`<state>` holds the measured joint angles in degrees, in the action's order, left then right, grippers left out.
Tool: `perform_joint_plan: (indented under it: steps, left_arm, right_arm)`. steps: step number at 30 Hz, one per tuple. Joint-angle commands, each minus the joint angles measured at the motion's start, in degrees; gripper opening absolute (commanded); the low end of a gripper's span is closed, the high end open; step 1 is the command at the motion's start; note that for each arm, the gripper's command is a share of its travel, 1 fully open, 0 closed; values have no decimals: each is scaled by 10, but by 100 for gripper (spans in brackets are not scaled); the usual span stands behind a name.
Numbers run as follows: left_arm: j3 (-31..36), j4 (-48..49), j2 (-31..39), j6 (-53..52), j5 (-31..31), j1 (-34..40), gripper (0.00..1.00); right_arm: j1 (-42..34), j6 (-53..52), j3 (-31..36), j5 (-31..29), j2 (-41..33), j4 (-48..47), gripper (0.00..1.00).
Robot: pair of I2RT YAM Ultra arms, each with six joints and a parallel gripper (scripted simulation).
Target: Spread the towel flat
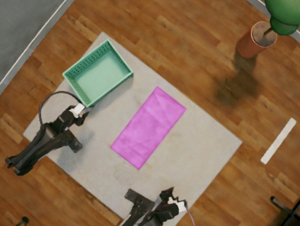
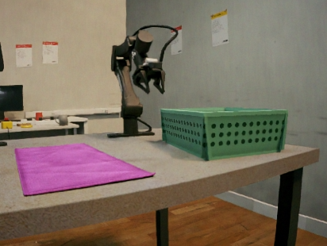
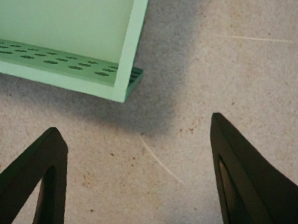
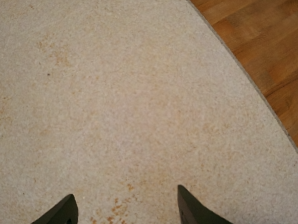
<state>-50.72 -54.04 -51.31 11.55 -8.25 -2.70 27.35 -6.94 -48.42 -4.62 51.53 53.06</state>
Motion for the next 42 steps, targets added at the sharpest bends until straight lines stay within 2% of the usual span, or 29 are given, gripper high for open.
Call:
perform_joint_plan:
  steps: [1,4,6,10,11,42]
  left_arm:
    - [-8,-12,21,-91,54,-65,64]
    - [-10,-14,0,-107,76,-84,64]
    - [-10,-15,6,-111,80,-87,64]
    - [-11,-16,6,-114,82,-89,64]
    - [-11,-16,5,-115,84,-90,64]
    - [-4,-9,7,-112,80,-85,64]
  right_arm:
    - [54,5,-35,-3,21,-10,64]
    - [133,65,-50,36,39,-18,64]
    - [142,73,-54,46,45,-20,64]
    - [144,75,-55,49,47,-19,64]
    - [142,77,-56,51,27,-18,64]
    - [143,76,-56,52,27,-18,64]
